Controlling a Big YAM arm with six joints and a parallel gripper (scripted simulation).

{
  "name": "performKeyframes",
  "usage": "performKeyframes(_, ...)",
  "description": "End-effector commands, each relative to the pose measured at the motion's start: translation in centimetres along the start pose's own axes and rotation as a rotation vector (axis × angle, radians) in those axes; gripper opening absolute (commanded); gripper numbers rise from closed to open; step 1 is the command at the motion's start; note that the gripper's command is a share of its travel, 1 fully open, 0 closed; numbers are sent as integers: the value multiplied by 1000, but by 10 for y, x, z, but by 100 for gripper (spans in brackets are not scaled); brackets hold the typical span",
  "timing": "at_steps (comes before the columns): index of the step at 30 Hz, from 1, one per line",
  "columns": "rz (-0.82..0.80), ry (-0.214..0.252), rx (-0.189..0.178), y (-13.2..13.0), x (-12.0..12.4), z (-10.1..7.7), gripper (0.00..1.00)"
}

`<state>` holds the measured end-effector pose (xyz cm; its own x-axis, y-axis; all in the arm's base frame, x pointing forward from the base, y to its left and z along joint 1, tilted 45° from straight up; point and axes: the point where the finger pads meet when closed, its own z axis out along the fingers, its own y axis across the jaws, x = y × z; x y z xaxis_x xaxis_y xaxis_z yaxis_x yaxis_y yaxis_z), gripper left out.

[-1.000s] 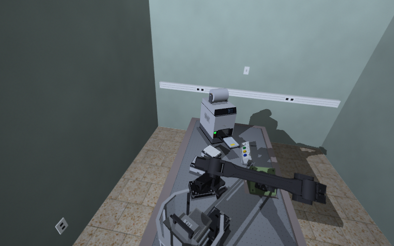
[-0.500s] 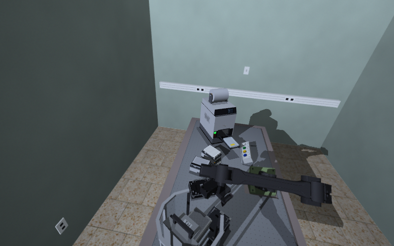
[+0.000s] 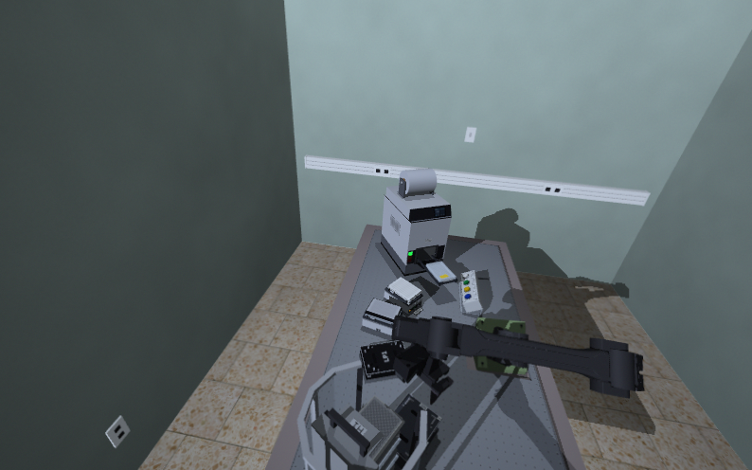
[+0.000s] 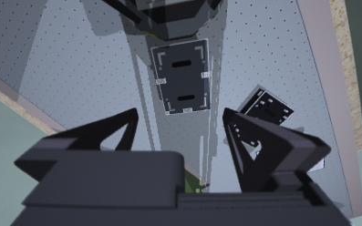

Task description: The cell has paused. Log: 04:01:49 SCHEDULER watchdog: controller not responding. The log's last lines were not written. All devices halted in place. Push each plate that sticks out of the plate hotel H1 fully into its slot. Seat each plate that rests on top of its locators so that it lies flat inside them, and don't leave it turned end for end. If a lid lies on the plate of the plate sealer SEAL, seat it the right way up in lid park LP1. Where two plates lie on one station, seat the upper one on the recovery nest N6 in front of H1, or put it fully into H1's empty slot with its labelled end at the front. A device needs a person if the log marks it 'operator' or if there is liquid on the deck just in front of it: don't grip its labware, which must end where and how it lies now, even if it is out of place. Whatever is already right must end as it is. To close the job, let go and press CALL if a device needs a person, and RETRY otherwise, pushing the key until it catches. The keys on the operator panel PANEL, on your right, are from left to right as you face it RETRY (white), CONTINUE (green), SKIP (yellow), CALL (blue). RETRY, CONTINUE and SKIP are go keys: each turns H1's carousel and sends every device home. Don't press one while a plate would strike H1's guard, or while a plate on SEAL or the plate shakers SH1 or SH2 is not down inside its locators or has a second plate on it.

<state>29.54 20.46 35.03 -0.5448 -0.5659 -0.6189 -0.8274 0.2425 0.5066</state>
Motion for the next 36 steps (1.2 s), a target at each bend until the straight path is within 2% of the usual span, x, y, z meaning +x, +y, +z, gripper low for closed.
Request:
performKeyframes(1,12,-76,29,-6,4,-8,100)
performKeyframes(9,-26,-256,11,-6,4,-8,100)
performKeyframes(11,-26,-256,11,-6,4,-8,100)
performKeyframes(26,-97,-592,-24,-4,4,-6,100)
performKeyframes(28,-97,-592,-24,-4,4,-6,100)
performKeyframes(36,-139,-765,-63,2,3,-1,100)
